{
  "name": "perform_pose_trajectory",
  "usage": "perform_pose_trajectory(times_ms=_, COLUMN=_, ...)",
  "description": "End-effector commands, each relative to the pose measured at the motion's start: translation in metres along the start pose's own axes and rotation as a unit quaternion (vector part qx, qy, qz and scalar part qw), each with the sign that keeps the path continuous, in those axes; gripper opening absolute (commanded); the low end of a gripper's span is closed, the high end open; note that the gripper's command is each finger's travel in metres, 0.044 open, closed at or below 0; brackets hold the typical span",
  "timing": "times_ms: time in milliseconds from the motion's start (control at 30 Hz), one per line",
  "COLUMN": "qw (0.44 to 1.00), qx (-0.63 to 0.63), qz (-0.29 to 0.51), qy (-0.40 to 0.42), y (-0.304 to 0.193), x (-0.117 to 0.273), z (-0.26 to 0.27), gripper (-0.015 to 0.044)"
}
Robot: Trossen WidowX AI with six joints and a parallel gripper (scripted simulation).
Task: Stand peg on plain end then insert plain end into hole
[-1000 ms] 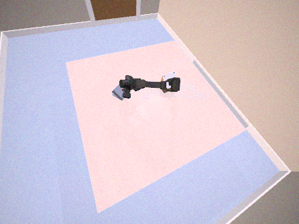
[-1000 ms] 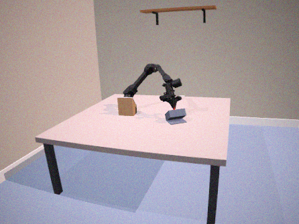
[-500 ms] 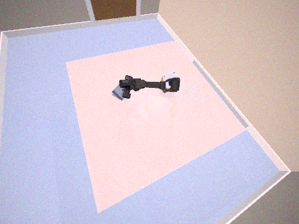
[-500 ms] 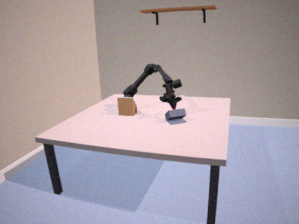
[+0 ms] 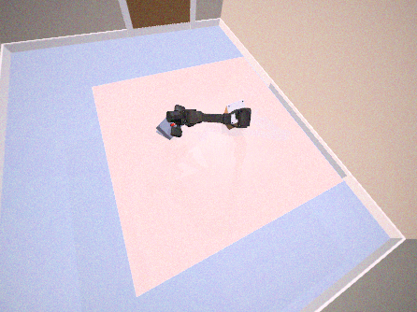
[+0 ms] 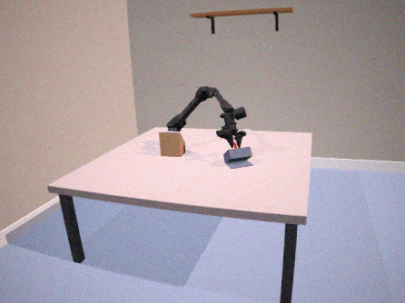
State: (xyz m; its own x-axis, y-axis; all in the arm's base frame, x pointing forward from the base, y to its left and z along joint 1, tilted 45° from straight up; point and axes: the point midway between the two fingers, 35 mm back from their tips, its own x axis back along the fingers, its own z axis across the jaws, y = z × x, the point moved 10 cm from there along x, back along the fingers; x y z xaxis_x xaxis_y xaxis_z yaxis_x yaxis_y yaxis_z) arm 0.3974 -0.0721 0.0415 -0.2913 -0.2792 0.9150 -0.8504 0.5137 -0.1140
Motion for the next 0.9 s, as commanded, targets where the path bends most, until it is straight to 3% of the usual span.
perform_pose_trajectory(times_ms=0, qw=1.0, qx=0.0, qz=0.0, qy=0.0, y=0.0, x=0.001, z=0.0, gripper=0.0368)
perform_pose_trajectory(times_ms=100, qw=1.0, qx=0.0, qz=0.0, qy=0.0, y=-0.001, x=0.005, z=0.0, gripper=0.044)
perform_pose_trajectory(times_ms=867, qw=1.0, qx=-0.002, qz=-0.001, qy=0.003, y=-0.004, x=0.051, z=0.0, gripper=0.044)
